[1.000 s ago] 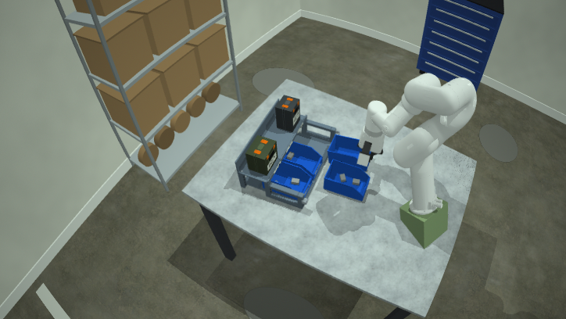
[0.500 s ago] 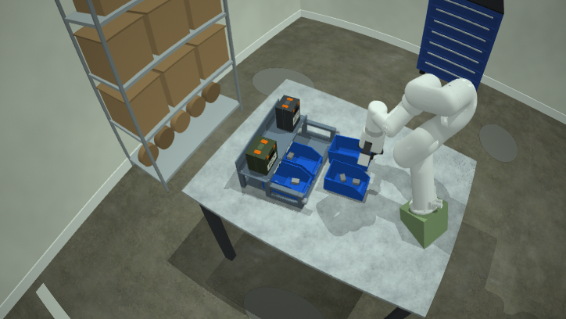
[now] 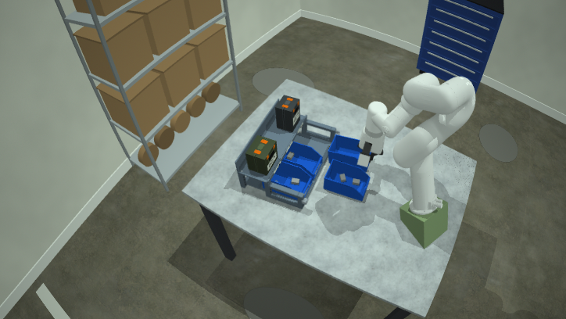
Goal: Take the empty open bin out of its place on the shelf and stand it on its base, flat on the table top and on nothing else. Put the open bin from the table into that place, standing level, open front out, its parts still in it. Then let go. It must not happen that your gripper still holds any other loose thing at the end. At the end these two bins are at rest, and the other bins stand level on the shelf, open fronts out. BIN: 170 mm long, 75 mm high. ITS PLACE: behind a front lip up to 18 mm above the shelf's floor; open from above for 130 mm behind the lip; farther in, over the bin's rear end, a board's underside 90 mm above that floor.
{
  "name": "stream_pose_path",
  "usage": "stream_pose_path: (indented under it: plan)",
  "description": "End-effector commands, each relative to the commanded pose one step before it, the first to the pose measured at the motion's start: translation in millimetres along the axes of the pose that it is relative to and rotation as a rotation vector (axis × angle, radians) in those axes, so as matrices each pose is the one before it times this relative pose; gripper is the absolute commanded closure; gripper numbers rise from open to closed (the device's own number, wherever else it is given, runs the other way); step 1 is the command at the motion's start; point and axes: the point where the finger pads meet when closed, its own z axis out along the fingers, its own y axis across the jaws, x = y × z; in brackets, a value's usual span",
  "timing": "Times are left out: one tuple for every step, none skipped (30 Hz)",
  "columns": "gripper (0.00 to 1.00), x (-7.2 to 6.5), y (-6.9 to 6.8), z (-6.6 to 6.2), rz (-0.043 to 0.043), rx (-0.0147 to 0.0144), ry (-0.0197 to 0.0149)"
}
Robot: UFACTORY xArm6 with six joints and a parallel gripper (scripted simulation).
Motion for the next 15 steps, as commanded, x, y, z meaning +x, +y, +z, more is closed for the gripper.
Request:
stream_pose_path:
  plan:
    - [1.00, -0.60, 1.09, 4.77, 0.00003, -0.00214, -0.00117]
    - [1.00, -0.02, 0.01, 1.20, 0.00000, 0.00003, -0.00006]
    - [1.00, -0.01, 0.00, 1.22, 0.00000, 0.00001, -0.00002]
    - [1.00, 0.01, 0.00, 1.22, 0.00000, -0.00001, 0.00003]
    - [1.00, 0.00, 0.00, 0.00, 0.00000, 0.00000, 0.00000]
    - [1.00, 0.00, 0.00, 0.00, 0.00000, 0.00000, 0.00000]
    - [1.00, 0.01, 0.00, 1.19, 0.00000, -0.00001, 0.00002]
    - [1.00, -0.02, 0.00, 1.15, 0.00000, 0.00002, -0.00005]
    - [1.00, 0.00, 0.00, 1.10, 0.00000, 0.00000, 0.00000]
    - [1.00, 0.01, 0.00, 1.04, 0.00000, -0.00002, 0.00004]
    - [1.00, 0.01, 0.00, 0.96, 0.00000, -0.00001, 0.00003]
    - [1.00, -0.02, 0.00, 0.86, 0.00000, 0.00003, -0.00006]
    - [1.00, -0.01, 0.00, 0.77, 0.00000, 0.00001, -0.00003]
    - [1.00, 0.00, 0.00, 0.67, 0.00000, 0.00000, 0.00000]
    - [1.00, 0.00, 0.00, 0.56, 0.00000, -0.00001, 0.00001]
